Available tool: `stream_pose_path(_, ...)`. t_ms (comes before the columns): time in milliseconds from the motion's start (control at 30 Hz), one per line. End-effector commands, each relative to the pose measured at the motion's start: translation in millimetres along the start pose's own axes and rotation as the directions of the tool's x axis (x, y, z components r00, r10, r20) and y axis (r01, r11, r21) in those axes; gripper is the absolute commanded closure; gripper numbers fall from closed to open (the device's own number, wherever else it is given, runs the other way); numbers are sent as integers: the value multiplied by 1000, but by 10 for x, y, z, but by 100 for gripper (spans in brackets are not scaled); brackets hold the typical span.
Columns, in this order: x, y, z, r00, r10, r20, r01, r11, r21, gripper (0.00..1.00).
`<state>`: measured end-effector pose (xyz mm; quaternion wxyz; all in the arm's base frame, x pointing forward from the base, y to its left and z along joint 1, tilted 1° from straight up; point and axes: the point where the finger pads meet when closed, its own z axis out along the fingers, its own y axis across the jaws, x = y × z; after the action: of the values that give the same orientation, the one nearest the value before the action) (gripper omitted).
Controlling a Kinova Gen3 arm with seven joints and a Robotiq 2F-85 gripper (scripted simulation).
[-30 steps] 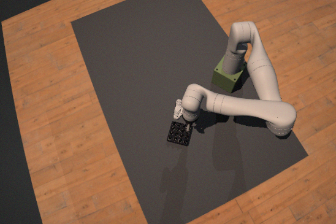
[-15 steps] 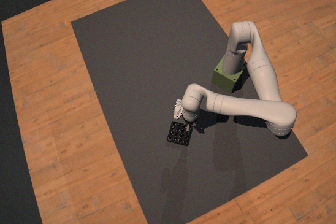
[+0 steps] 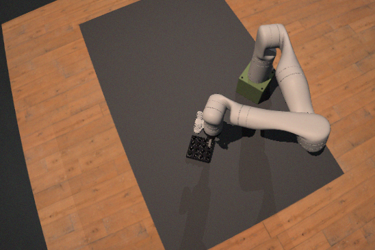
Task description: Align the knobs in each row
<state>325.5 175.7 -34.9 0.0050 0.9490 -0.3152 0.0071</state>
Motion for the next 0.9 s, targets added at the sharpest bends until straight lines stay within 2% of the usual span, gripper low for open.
stream_pose_path(0,3,2,15,1000,0,0,0,1000,-1,81)
stream_pose_path(867,3,-1,280,1000,0,0,0,1000,-1,81)
